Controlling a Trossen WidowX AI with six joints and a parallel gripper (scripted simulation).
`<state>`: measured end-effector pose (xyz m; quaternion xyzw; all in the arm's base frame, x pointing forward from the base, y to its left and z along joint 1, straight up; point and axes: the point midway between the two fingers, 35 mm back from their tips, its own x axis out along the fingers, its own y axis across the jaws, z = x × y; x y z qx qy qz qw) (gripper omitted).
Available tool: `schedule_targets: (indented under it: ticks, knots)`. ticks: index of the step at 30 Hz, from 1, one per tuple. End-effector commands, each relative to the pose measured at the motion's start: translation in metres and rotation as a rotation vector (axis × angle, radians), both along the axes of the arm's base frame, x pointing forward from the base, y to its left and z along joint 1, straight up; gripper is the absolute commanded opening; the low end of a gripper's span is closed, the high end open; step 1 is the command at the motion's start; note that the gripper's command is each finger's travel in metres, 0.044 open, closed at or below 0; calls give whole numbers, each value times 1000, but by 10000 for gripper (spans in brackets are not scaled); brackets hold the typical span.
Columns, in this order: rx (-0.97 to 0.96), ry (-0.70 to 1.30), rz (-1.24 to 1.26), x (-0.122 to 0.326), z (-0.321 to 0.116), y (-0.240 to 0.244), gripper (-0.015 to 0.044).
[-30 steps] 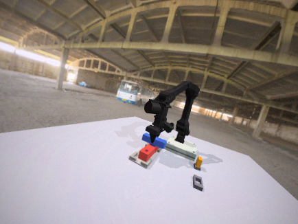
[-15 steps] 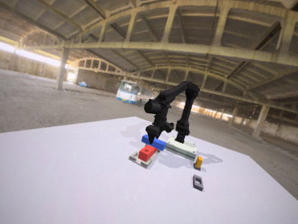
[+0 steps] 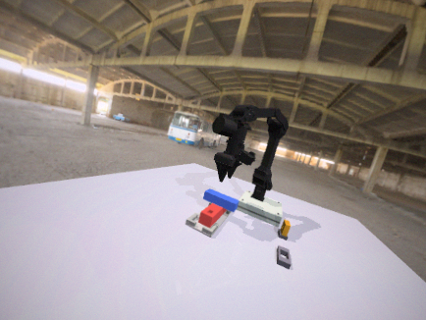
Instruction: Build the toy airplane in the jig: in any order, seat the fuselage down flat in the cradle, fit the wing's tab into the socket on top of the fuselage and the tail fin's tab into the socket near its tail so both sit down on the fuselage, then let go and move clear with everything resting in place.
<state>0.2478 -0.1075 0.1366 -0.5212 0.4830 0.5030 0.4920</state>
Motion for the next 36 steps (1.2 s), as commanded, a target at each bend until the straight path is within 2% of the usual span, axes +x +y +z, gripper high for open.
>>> schedule_targets:
  ticks: [1,4,16,18,36]
  knots:
    - [2,8,3,-1,6,0,440]
    - [5,7,-140,-1,6,0,440]
    - [32,-3,-1315,0,2,0,440]
    - [35,-5,-1442,0,2,0,440]
    - [35,-5,-1458,1,1,2,440]
